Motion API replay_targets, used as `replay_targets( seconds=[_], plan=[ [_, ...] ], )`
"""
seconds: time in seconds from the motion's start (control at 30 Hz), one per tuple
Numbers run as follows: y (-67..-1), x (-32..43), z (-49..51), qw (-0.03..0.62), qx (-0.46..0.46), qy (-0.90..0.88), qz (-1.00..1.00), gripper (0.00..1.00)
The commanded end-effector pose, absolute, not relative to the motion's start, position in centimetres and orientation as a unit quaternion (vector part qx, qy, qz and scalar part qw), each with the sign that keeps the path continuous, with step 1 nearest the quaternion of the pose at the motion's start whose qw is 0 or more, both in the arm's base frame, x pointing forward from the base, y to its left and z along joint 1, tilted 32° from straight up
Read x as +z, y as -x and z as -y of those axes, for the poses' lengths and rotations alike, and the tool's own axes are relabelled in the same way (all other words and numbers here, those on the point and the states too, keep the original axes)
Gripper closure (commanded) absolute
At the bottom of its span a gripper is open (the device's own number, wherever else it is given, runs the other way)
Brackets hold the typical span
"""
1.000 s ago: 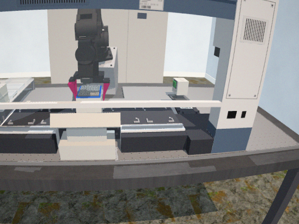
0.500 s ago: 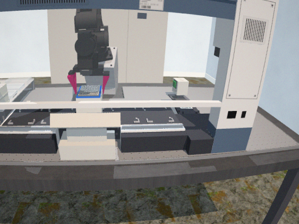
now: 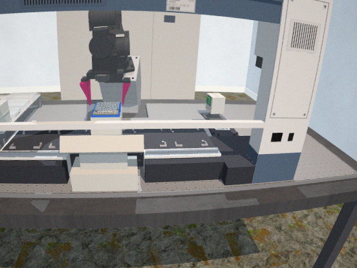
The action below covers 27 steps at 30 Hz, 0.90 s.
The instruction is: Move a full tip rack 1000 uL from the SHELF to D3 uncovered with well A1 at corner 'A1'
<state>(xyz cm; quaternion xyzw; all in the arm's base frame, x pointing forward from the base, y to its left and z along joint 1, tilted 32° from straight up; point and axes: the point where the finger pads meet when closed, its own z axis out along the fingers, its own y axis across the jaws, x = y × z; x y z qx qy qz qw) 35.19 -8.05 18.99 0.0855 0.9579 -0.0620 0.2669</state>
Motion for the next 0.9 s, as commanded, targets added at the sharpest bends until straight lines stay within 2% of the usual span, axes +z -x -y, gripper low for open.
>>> replay_targets(
  seconds=[0.0,0.07,0.13,0.87],
  plan=[
    [-36.4,22.8,7.7,0.302,-0.062,-0.086,-0.948,0.00],
    [-36.6,21.9,7.7,0.287,-0.061,-0.086,-0.952,0.00],
    [-36.1,23.3,7.6,0.302,-0.062,-0.086,-0.947,0.00],
    [-34.2,26.3,7.1,0.303,-0.062,-0.086,-0.947,0.00]
  ],
)
